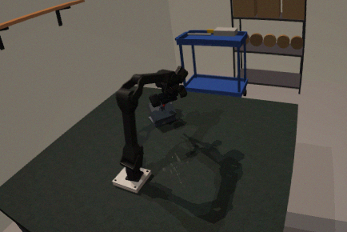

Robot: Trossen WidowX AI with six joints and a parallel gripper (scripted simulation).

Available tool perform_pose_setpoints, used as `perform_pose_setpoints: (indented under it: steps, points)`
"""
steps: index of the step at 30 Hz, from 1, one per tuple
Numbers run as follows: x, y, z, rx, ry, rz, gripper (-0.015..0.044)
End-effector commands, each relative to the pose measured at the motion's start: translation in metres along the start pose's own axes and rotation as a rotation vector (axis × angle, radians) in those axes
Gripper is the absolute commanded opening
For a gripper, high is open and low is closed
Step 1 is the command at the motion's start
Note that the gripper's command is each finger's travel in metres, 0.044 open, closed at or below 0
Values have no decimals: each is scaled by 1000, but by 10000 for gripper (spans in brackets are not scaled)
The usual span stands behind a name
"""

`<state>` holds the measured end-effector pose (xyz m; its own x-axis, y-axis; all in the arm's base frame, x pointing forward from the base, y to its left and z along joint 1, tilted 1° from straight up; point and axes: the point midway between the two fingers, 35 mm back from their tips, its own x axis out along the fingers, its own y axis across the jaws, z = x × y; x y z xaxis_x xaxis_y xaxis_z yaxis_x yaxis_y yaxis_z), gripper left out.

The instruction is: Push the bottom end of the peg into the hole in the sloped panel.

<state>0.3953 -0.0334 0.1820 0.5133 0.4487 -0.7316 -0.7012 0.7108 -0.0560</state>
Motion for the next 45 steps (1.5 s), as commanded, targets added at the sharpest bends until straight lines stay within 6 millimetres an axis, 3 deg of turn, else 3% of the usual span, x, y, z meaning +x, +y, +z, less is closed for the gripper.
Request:
perform_pose_setpoints:
  steps: [1,35,45]
  points:
    - [9,0,0,12,-10,5,0]
    - [49,-3,1,21,-30,-2,0]
    - [45,-4,2,13,-35,-3,0]
